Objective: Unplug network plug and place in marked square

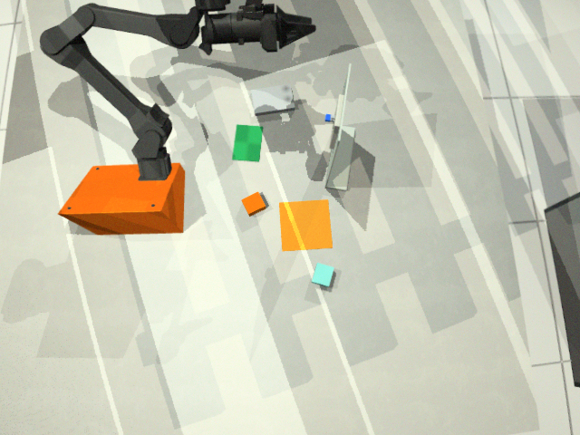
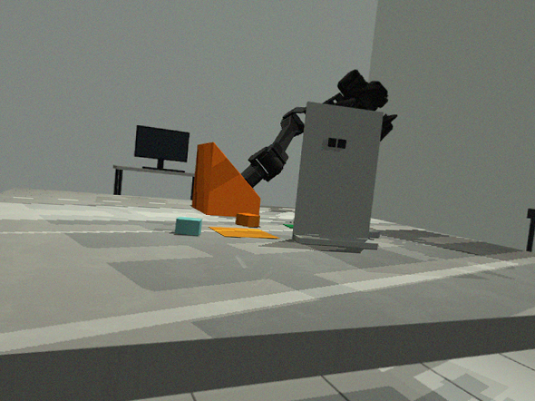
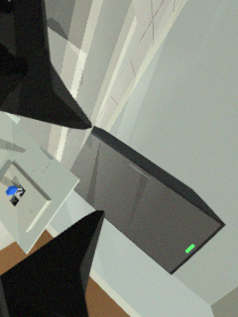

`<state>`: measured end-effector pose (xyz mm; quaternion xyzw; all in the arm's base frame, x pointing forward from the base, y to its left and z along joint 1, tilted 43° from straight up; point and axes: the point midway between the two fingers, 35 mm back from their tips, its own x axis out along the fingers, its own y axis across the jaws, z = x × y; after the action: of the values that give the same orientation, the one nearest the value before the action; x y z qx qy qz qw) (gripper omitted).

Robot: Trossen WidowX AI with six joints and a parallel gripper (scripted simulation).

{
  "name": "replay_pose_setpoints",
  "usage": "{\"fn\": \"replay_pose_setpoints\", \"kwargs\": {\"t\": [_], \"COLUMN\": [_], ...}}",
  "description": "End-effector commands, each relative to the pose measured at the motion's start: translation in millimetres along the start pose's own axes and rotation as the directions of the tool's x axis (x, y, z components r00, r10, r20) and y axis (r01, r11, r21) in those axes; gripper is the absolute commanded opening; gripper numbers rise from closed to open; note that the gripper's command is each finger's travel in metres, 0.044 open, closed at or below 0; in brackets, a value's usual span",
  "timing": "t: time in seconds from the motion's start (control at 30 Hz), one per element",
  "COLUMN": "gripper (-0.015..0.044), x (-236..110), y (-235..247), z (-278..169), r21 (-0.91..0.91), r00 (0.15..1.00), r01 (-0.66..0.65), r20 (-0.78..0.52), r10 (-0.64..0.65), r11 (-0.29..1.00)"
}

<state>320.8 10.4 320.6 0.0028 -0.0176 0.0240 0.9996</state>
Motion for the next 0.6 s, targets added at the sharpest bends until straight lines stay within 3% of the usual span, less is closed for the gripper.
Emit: {"fn": "replay_pose_setpoints", "kwargs": {"t": [0.0,0.27,0.57], "gripper": [0.0374,0.0164,0.0156], "x": [0,-14,-39], "y": [0,8,12], "z": [-1,-47,-100], "r21": [-0.003,-0.168,-0.416], "r00": [1.0,0.989,0.951], "r01": [0.002,0.065,0.078], "r20": [-0.003,-0.119,-0.241], "r10": [-0.002,-0.086,-0.193], "r11": [1.0,0.984,0.906]}}
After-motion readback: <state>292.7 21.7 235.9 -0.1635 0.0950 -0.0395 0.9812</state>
